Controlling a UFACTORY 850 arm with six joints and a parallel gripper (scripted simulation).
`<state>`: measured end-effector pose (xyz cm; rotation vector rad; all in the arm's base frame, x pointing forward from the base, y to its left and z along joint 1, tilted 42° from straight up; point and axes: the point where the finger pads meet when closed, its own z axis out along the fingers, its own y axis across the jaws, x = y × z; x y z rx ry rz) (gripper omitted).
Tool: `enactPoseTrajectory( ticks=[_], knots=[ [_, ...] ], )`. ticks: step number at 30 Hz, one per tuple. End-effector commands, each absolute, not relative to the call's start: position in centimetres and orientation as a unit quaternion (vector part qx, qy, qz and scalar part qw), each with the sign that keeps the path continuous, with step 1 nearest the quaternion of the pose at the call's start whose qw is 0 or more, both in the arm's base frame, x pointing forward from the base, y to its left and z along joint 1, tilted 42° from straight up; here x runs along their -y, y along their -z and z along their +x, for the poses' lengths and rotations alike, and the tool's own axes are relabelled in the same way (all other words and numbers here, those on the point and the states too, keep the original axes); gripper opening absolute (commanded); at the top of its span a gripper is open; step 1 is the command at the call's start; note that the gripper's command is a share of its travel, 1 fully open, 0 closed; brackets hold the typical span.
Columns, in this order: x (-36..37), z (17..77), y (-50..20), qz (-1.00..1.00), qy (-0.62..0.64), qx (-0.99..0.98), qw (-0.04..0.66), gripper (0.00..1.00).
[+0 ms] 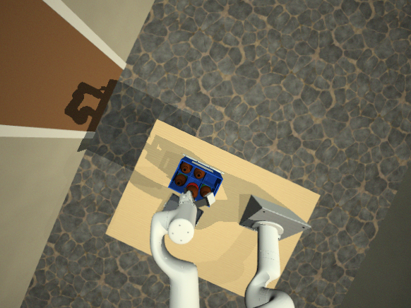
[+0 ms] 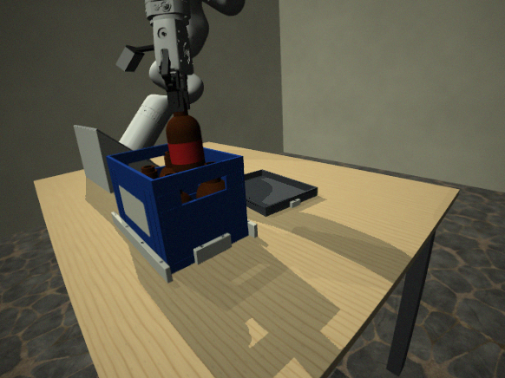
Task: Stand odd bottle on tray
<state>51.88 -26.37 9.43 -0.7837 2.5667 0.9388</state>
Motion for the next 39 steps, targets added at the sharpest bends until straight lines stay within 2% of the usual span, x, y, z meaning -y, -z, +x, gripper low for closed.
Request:
enactPoseTrajectory(
  ticks=[1,39],
  knots=[
    [26.7,51.9,-9.8,-0.273,-0.326,-0.893,0.149,0.0],
    [28.7,51.6,-12.0,-0.273,-0.326,-0.893,0.149,0.0]
  ],
)
